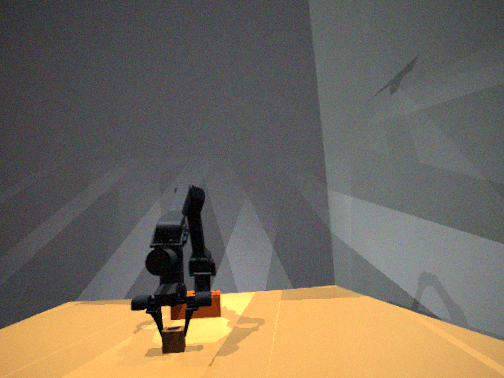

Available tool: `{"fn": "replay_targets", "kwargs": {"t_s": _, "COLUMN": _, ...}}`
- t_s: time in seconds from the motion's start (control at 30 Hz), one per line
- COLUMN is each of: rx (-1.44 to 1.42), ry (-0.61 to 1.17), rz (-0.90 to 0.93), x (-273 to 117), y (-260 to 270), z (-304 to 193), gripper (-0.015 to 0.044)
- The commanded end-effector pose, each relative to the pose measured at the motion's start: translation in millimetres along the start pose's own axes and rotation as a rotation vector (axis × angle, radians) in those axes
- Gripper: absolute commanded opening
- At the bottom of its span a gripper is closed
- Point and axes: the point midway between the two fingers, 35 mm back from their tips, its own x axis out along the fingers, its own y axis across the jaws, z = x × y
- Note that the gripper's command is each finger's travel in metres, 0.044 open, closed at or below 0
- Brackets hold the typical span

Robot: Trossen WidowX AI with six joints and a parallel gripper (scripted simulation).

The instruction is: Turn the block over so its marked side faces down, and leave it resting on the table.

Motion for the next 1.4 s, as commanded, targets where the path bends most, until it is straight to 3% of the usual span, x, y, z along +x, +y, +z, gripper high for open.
{"fn": "replay_targets", "kwargs": {"t_s": 0.0, "rx": 0.000, "ry": 0.000, "rz": -0.003, "x": 0, "y": 0, "z": 0, "gripper": 0.0177}}
{"fn": "replay_targets", "kwargs": {"t_s": 0.37, "rx": 0.000, "ry": 0.000, "rz": -0.003, "x": 0, "y": 0, "z": 0, "gripper": 0.0103}}
{"fn": "replay_targets", "kwargs": {"t_s": 0.5, "rx": 0.000, "ry": 0.000, "rz": -0.003, "x": -19, "y": 0, "z": 0, "gripper": 0.0000}}
{"fn": "replay_targets", "kwargs": {"t_s": 0.8, "rx": 0.000, "ry": -0.010, "rz": -0.003, "x": -29, "y": 0, "z": 0, "gripper": 0.0000}}
{"fn": "replay_targets", "kwargs": {"t_s": 1.37, "rx": 0.006, "ry": -0.260, "rz": 0.000, "x": -21, "y": -2, "z": 3, "gripper": 0.0000}}
